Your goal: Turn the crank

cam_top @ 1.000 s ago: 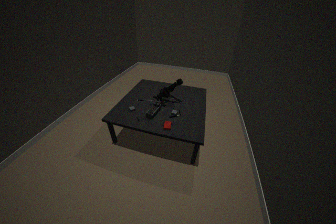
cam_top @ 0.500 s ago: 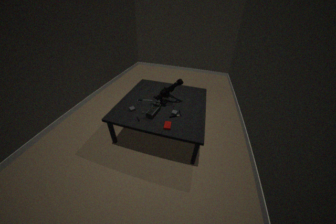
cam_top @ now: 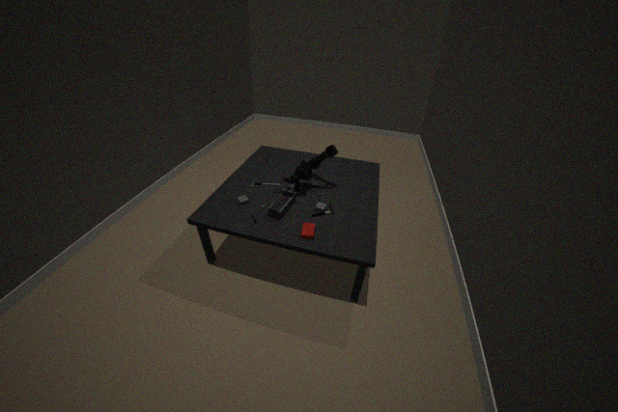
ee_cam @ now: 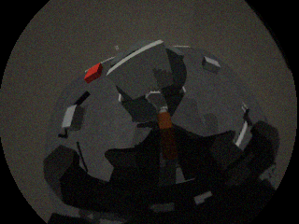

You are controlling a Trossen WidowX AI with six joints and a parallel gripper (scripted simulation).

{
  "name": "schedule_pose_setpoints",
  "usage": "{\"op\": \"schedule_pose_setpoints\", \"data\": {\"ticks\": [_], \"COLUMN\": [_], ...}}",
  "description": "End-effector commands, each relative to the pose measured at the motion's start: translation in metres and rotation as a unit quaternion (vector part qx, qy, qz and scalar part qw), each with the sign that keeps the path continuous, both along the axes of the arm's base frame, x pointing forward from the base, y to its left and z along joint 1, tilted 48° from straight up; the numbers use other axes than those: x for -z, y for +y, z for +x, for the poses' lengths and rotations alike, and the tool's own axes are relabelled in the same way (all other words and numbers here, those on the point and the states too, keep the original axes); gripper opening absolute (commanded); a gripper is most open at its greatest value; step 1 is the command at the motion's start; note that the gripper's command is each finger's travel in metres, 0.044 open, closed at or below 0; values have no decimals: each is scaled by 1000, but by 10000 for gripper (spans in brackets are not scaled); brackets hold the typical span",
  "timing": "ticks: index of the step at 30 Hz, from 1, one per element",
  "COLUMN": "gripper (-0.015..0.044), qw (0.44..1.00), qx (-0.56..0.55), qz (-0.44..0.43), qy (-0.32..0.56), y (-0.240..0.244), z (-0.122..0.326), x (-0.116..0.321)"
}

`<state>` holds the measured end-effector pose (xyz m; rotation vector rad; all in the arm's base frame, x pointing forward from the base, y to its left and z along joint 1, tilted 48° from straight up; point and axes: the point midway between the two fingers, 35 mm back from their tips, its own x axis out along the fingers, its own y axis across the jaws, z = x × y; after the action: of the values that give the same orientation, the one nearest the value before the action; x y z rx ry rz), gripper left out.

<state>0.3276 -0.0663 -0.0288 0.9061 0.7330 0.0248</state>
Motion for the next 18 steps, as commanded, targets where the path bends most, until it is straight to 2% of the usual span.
{"op": "schedule_pose_setpoints", "data": {"ticks": [1, 18], "gripper": [0, 0], "qw": [1000, 1000], "qx": [-12, -12], "qz": [2, 2], "qy": [-6, -6], "y": [8, 12], "z": [3, 4], "x": [-4, -10]}}
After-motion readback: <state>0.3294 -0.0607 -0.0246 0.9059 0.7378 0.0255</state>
